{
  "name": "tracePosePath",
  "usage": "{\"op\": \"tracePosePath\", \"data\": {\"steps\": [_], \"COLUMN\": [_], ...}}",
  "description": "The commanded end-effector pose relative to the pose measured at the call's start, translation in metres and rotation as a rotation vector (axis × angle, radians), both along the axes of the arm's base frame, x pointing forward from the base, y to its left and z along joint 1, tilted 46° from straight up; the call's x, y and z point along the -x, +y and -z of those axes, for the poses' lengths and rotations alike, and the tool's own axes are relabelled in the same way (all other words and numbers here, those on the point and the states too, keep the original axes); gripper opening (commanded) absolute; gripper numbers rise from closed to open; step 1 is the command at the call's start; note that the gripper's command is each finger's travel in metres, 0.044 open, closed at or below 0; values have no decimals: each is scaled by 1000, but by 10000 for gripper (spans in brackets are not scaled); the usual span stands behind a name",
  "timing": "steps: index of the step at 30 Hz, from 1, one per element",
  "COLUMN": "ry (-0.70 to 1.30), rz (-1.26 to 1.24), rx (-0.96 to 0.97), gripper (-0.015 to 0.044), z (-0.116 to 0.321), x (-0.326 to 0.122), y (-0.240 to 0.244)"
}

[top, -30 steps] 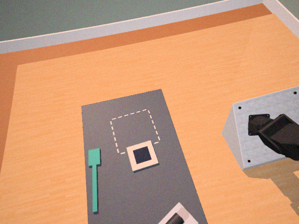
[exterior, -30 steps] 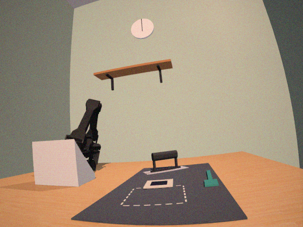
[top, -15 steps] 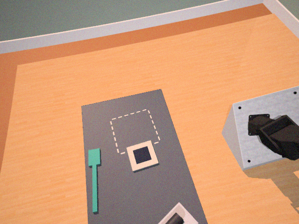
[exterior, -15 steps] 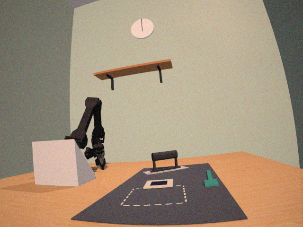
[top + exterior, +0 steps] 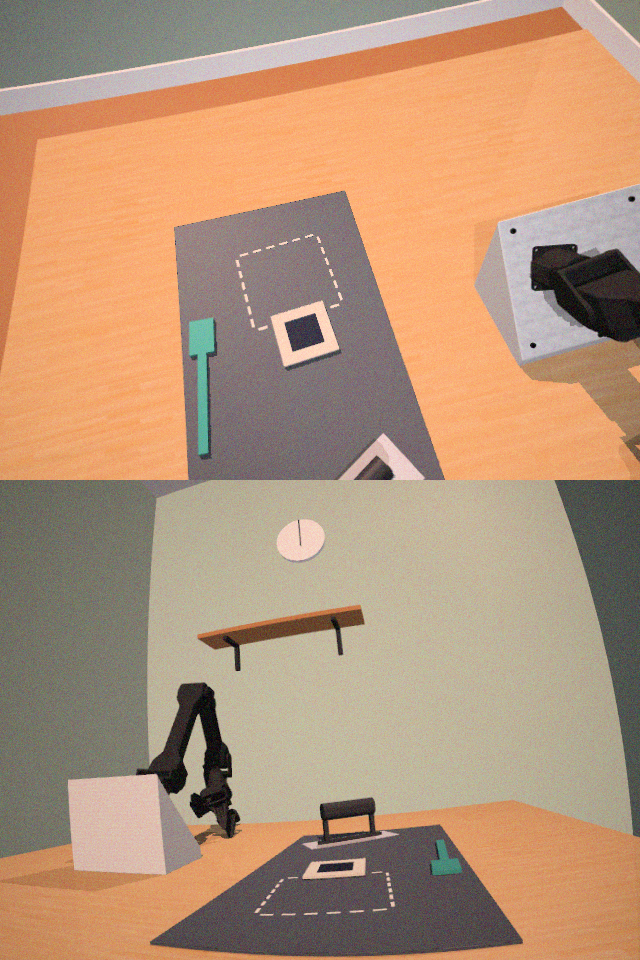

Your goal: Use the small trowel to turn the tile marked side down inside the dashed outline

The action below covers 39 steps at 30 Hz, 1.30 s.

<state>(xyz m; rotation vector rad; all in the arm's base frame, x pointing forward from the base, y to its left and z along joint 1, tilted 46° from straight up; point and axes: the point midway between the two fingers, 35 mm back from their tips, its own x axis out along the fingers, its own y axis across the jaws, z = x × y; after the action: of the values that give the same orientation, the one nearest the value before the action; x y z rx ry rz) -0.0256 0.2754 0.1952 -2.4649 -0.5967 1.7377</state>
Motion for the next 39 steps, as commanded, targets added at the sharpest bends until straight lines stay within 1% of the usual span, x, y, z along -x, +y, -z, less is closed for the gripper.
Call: {"op": "tracePosePath", "data": {"steps": [1,15,39], "ry": [32,147,311], "rz": [45,246,611], "rx": [-21,-84,-140], "gripper": [270,270,270], "z": [-1,0,8], "x": [-5,-34,-97], "y": [2,10,14]}}
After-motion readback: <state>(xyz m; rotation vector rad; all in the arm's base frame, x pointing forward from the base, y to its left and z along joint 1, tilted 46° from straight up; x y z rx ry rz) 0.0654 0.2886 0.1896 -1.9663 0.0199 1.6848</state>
